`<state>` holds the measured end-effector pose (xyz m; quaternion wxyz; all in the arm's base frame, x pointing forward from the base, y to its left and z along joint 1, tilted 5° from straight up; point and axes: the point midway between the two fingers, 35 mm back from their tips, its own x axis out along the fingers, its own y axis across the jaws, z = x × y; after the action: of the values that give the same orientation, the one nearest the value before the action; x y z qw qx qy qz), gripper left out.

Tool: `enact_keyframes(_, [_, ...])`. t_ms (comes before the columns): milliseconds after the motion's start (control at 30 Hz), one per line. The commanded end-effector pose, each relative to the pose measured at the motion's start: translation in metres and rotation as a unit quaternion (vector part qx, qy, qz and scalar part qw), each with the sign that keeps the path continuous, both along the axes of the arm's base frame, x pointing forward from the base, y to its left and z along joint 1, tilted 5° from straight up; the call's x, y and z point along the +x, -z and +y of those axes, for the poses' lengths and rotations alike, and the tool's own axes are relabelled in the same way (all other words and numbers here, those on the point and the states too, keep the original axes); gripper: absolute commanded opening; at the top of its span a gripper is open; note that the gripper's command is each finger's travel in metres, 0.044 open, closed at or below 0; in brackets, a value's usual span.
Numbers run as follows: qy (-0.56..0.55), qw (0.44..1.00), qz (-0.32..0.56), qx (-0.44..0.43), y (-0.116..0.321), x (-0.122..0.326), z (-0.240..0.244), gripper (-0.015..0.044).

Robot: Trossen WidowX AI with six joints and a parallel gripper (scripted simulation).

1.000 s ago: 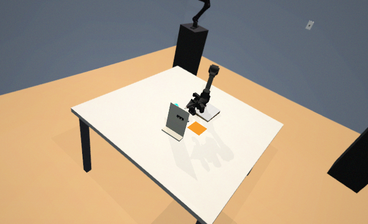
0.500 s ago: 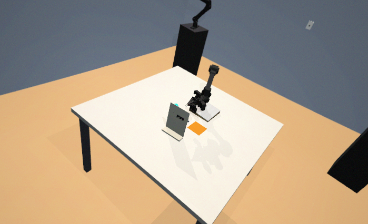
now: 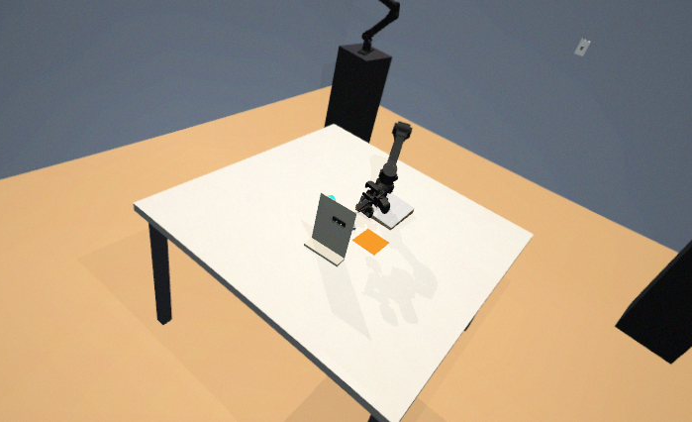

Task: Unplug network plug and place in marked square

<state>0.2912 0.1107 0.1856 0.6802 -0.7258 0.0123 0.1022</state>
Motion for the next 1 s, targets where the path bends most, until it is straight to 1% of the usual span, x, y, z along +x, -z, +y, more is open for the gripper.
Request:
enact_keyframes(0, [-0.034, 0.999, 0.036, -0.019, 0.009, -0.002, 0.011, 0.0])
enact_keyframes(467, [-0.133, 0.974, 0.17, -0.067, 0.048, -0.024, 0.036, 0.0])
enact_keyframes(967, [-0.225, 0.916, 0.318, -0.092, 0.079, -0.069, 0.048, 0.0])
